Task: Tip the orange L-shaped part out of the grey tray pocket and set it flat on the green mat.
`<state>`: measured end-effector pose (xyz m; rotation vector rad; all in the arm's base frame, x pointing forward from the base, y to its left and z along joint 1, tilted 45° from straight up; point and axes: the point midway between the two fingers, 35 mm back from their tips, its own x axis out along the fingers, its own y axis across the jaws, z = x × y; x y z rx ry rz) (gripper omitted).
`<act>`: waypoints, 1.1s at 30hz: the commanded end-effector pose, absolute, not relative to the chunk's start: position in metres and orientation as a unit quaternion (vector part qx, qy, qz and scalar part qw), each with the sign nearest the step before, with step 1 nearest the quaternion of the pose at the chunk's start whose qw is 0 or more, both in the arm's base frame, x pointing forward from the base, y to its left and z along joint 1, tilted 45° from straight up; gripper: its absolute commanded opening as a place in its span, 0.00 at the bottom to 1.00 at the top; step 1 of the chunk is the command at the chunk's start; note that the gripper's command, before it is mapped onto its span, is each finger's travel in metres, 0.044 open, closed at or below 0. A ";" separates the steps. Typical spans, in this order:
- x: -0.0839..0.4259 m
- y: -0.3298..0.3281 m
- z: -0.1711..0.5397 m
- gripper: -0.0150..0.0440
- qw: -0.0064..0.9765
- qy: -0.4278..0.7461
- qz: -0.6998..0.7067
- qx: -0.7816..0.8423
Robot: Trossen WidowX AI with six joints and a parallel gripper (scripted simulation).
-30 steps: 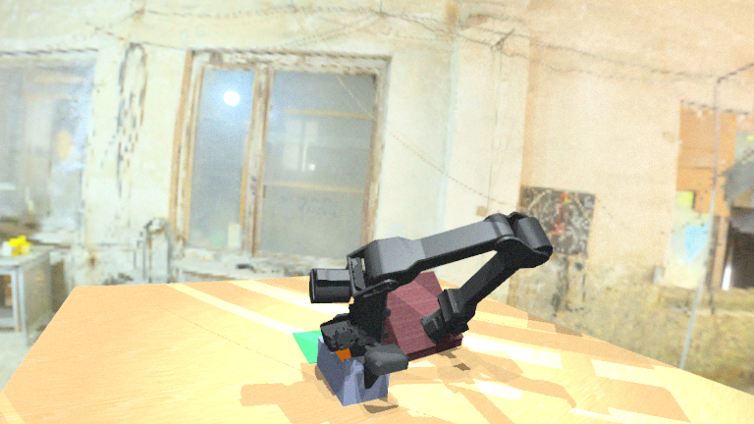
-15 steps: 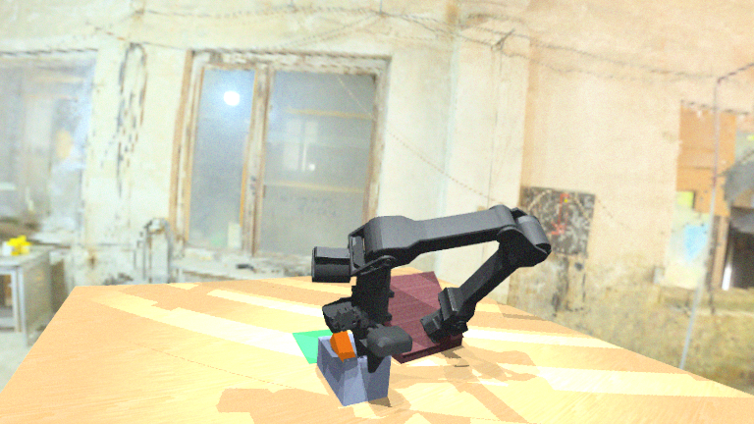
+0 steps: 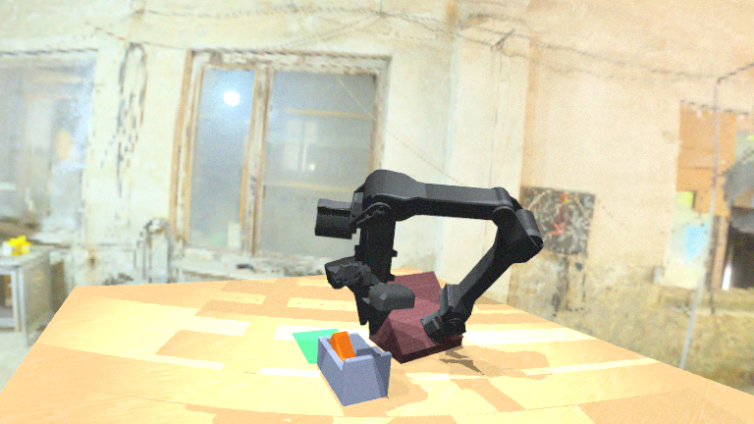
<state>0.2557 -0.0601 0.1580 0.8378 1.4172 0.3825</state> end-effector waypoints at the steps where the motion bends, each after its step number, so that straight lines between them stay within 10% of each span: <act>1: 0.256 -0.060 0.158 0.56 0.664 0.626 0.168 0.372; 21: 0.256 -0.062 0.157 0.65 0.672 0.623 0.180 0.358; 33: 0.254 -0.097 0.127 0.73 0.756 0.484 0.441 0.020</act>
